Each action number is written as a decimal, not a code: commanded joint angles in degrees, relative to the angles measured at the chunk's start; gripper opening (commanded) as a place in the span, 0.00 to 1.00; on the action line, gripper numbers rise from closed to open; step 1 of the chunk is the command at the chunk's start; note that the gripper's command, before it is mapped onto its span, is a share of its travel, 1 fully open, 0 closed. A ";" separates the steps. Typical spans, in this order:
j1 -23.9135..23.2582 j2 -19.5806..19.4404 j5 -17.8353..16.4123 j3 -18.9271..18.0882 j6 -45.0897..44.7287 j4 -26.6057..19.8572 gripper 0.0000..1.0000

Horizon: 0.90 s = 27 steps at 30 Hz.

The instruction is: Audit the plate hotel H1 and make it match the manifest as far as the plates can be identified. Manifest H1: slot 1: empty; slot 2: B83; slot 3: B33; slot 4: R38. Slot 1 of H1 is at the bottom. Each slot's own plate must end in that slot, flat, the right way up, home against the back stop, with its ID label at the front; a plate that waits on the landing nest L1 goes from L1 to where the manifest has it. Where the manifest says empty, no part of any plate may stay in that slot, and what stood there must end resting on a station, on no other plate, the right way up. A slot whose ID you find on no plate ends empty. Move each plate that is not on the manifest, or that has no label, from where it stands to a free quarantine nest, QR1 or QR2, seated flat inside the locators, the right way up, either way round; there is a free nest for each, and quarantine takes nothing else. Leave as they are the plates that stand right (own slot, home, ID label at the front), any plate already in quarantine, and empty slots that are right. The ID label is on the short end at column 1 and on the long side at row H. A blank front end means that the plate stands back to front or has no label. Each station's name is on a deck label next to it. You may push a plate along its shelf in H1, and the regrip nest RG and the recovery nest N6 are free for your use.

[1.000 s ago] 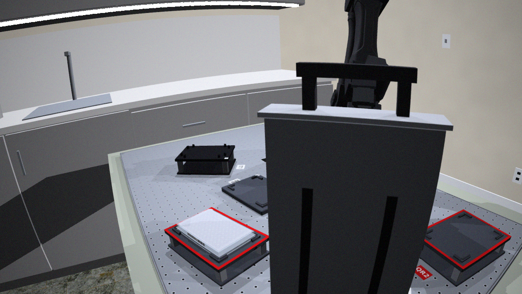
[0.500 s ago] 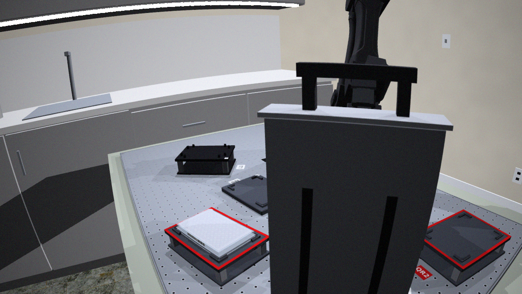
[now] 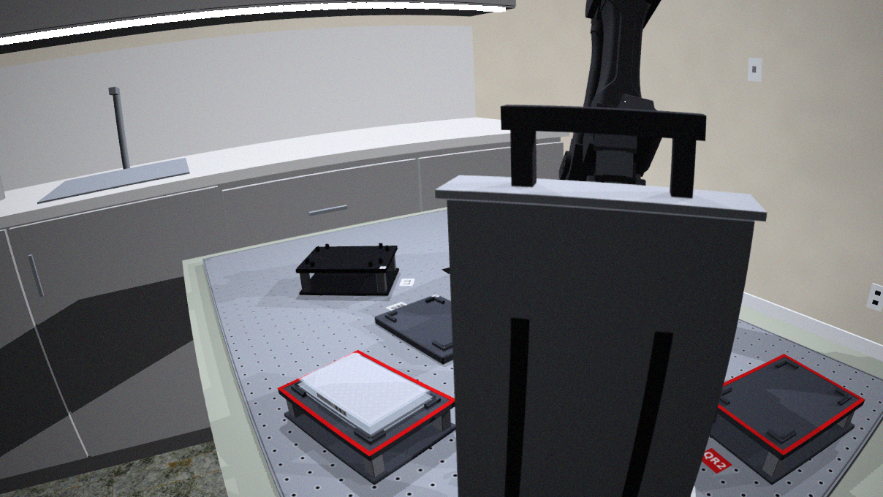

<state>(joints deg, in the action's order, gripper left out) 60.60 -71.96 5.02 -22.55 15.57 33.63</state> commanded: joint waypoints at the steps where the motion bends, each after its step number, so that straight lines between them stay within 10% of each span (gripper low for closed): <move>1: -0.82 -0.97 -0.15 -2.33 -0.55 1.51 0.00; 27: -1.62 -4.46 -0.96 -5.70 -0.76 1.67 0.00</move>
<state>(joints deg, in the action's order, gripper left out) 59.68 -75.64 4.21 -26.04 15.35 33.85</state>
